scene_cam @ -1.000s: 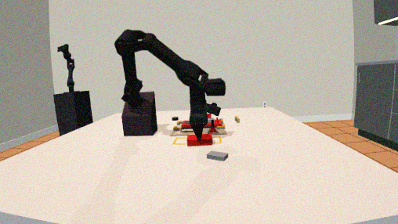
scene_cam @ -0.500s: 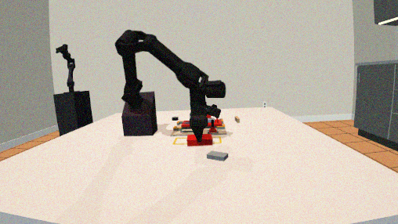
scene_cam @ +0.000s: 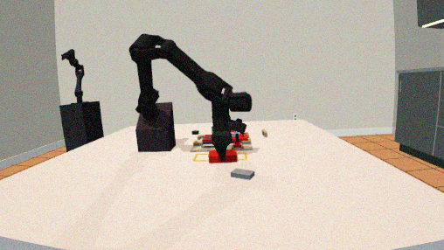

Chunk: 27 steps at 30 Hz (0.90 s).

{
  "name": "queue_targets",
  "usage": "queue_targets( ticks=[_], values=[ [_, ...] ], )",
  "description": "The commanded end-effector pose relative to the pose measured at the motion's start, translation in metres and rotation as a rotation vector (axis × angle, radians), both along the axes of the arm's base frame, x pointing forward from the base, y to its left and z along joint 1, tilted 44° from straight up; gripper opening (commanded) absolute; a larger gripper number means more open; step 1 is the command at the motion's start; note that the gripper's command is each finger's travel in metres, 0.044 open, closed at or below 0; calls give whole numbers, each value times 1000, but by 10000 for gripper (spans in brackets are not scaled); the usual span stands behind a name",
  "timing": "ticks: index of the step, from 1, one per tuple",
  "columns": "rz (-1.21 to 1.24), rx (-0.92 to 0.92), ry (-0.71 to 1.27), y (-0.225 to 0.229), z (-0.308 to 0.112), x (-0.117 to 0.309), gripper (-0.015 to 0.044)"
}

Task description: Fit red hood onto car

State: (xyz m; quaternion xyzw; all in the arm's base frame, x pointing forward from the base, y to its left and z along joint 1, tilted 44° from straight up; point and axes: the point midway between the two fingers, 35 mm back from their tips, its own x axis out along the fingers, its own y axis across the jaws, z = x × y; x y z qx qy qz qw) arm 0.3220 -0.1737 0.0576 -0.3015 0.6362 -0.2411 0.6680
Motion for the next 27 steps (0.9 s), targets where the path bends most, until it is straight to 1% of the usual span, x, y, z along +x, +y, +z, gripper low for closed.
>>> queue_targets(
  ticks=[1, 2, 4, 16, 27],
  values=[
    [3, 6, 7, -1, -4, 0, 440],
    [3, 6, 7, -1, -4, 0, 440],
    [0, 0, 0, -1, -1, 0, 387],
    [0, 0, 0, -1, -1, 0, 307],
    [2, 2, 1, 12, 11, -1, 19]
  ],
)
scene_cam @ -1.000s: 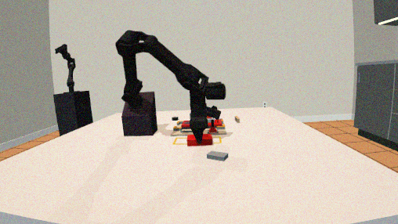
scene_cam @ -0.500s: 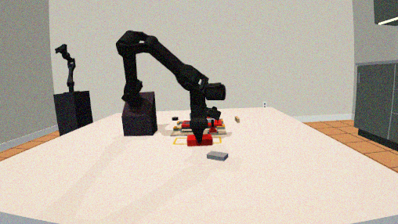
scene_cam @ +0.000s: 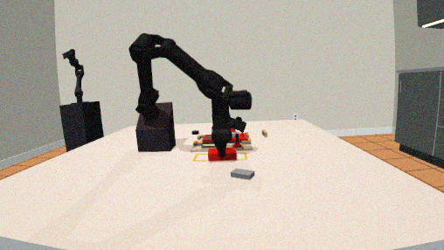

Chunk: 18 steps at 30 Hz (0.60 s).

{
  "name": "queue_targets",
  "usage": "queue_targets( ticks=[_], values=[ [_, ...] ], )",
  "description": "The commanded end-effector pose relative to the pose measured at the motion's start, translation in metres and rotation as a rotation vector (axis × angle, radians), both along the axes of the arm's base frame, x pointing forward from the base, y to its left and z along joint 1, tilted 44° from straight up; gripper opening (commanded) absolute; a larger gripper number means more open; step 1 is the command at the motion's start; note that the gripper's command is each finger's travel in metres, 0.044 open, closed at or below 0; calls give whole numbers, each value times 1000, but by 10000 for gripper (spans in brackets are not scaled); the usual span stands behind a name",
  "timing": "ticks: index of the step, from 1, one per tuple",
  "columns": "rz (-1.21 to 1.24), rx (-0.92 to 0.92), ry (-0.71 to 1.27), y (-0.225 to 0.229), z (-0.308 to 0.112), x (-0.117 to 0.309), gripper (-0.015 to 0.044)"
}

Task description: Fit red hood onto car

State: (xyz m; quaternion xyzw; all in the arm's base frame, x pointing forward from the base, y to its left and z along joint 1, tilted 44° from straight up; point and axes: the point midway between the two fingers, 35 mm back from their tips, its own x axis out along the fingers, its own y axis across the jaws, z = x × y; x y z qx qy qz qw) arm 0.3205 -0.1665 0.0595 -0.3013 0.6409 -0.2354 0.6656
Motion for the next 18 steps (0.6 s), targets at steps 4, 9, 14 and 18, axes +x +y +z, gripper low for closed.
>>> queue_targets(
  ticks=[4, 9, 14, 18],
  values=[
    [-1, -6, -11, 14, 18, 0, 0],
    [-1, -5, -11, 27, 32, -2, 0],
    [-1, -4, -11, 41, 45, -3, 0],
    [-1, -4, -11, 50, 54, -4, 0]
  ],
)
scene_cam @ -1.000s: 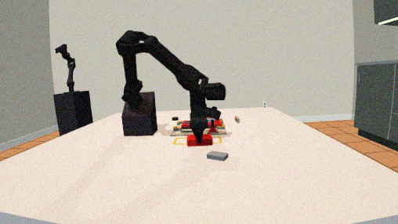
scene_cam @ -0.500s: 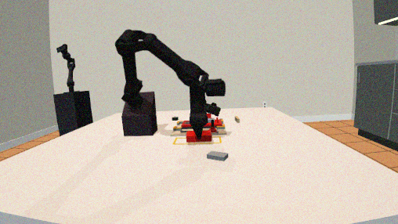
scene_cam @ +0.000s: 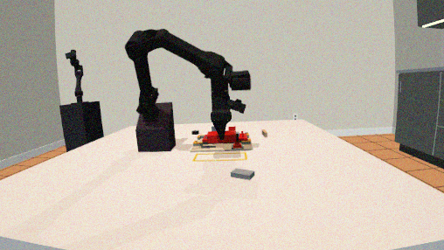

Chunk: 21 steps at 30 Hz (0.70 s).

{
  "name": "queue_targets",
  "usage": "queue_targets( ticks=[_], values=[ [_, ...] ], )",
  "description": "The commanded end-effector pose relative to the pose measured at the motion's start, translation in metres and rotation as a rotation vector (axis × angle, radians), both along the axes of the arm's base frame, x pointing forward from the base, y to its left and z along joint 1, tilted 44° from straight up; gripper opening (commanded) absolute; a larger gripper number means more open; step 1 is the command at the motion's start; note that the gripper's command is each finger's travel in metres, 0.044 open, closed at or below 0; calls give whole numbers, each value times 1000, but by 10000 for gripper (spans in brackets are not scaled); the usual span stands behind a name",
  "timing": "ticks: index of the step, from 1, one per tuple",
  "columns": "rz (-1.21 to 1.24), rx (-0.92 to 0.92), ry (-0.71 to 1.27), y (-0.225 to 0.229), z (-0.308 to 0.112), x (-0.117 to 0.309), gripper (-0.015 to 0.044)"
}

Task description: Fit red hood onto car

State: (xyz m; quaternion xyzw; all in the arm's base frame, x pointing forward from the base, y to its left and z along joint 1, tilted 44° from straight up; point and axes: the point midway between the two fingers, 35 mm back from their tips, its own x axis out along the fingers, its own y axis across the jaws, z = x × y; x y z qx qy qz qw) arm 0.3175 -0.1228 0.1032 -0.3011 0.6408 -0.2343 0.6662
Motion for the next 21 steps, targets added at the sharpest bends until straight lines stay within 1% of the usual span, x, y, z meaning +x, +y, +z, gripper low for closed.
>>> queue_targets(
  ticks=[1, 10, 14, 21],
  values=[
    [-3, -5, -11, 8, 13, -1, 0],
    [-3, -5, -11, 18, 22, -2, 0],
    [7, 1, 3, 21, 14, 2, 0],
    [38, 0, 29, 43, -6, 17, 0]
  ],
)
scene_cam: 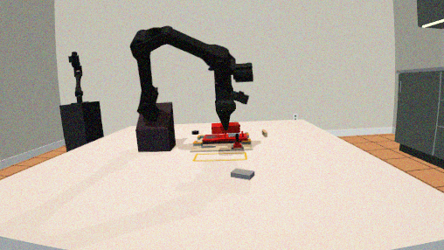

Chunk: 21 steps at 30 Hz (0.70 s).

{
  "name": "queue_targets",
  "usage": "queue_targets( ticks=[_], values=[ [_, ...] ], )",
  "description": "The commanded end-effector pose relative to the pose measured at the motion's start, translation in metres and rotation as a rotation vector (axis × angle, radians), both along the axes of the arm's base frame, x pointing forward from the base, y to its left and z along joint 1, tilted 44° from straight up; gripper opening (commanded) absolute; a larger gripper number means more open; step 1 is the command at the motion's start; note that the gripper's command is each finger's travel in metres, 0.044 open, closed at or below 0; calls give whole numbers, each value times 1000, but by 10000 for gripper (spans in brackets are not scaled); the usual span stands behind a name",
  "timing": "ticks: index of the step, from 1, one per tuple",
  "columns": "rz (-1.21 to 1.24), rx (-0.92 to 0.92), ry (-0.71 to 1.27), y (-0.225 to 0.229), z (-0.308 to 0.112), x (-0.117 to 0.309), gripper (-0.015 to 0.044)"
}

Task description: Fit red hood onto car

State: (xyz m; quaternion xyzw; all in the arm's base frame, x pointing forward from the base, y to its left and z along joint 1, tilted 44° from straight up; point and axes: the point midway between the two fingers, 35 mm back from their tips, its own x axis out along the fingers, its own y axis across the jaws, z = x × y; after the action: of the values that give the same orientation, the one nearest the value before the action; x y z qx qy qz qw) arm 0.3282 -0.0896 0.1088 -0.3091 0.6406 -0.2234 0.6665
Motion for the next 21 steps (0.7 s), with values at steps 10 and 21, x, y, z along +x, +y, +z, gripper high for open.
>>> queue_targets(
  ticks=[10, 21],
  values=[
    [29, 1, 29, 41, -38, 21, 0],
    [12, 13, 9, 84, -76, 31, 0]
  ],
)
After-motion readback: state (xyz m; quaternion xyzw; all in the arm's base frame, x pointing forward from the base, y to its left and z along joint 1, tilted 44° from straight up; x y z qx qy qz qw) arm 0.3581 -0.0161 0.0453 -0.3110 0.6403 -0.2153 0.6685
